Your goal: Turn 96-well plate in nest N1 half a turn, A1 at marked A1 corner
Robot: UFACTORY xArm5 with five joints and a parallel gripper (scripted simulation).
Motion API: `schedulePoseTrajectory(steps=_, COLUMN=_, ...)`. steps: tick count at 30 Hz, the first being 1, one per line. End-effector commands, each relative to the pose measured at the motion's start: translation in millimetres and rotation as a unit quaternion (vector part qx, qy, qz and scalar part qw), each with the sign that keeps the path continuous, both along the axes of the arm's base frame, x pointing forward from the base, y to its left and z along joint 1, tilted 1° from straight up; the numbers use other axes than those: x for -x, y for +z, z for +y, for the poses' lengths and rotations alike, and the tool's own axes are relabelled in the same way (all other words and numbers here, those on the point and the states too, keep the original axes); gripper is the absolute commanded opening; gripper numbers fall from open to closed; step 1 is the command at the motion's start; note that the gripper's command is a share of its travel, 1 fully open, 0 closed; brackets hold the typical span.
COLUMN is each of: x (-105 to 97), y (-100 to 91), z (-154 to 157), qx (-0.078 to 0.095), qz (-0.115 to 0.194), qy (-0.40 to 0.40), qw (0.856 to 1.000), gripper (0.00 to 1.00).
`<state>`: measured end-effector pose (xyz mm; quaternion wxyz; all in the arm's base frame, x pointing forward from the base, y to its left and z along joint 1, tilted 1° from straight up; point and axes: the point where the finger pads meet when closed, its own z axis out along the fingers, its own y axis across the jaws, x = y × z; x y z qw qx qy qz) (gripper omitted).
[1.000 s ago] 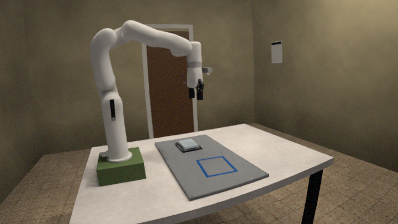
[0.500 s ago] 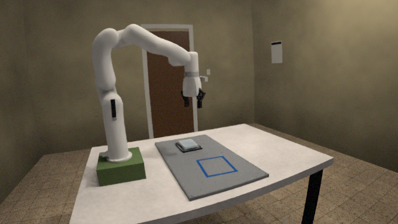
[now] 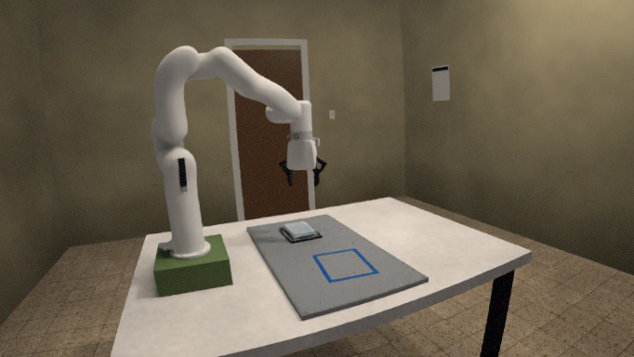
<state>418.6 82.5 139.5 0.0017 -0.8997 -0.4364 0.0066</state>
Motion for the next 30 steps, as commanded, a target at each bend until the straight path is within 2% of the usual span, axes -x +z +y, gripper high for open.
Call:
schedulePoseTrajectory(steps=1, x=-3, y=-11.3, z=9, qx=0.002, qz=-0.005, qy=0.054, qw=0.999, gripper=1.0)
schedulePoseTrajectory(steps=7, x=-2, y=-36.4, z=26, qx=0.001, qz=-0.005, qy=0.153, qw=0.988, gripper=1.0)
schedulePoseTrajectory(steps=13, x=-2, y=-61.5, z=42, qx=0.001, qz=-0.005, qy=0.251, qw=0.968, gripper=1.0)
schedulePoseTrajectory(steps=15, x=-2, y=-61.5, z=42, qx=0.001, qz=-0.005, qy=0.251, qw=0.968, gripper=1.0)
schedulePoseTrajectory(steps=19, x=-2, y=-78.2, z=53, qx=0.001, qz=-0.005, qy=0.311, qw=0.95, gripper=1.0)
schedulePoseTrajectory(steps=25, x=-1, y=-102.4, z=69, qx=0.001, qz=-0.005, qy=0.311, qw=0.95, gripper=1.0)
schedulePoseTrajectory(steps=30, x=-1, y=-102.4, z=69, qx=0.001, qz=-0.005, qy=0.311, qw=0.95, gripper=1.0)
